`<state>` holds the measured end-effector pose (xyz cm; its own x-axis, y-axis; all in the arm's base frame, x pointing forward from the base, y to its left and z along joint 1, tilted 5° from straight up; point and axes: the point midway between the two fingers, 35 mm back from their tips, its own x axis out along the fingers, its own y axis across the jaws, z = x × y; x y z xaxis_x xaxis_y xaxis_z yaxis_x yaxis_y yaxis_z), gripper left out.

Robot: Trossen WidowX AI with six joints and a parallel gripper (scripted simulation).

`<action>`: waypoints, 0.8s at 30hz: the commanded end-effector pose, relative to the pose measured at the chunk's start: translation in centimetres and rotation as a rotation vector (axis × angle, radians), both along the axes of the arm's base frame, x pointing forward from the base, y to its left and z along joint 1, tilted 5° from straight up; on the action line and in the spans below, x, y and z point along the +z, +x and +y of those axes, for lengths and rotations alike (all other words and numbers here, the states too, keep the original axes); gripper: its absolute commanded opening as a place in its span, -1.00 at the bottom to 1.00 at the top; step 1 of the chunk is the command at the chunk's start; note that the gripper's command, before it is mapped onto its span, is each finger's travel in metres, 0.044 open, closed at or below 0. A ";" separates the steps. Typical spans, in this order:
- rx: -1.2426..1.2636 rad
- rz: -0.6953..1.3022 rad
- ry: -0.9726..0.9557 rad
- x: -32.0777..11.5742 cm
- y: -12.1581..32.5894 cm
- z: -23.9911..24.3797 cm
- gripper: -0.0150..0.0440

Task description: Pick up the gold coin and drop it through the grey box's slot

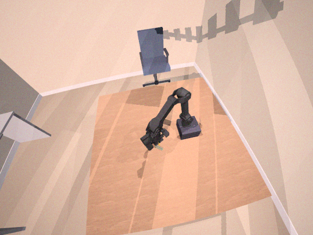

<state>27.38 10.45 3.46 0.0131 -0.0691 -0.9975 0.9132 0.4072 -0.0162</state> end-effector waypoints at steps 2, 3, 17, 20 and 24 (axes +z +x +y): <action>-0.176 -0.012 -0.001 0.1 0.1 -0.1 -0.49; -0.210 -0.015 -0.001 0.1 0.1 -0.1 -0.49; -0.690 -0.049 0.005 0.1 0.3 -0.1 -0.49; -0.793 -0.056 0.007 0.2 0.4 -0.1 -0.49; -0.878 -0.062 0.008 0.2 0.4 -0.1 -0.49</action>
<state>27.77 10.44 3.70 0.0172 -0.0679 -0.9975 0.9265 -0.3740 0.0415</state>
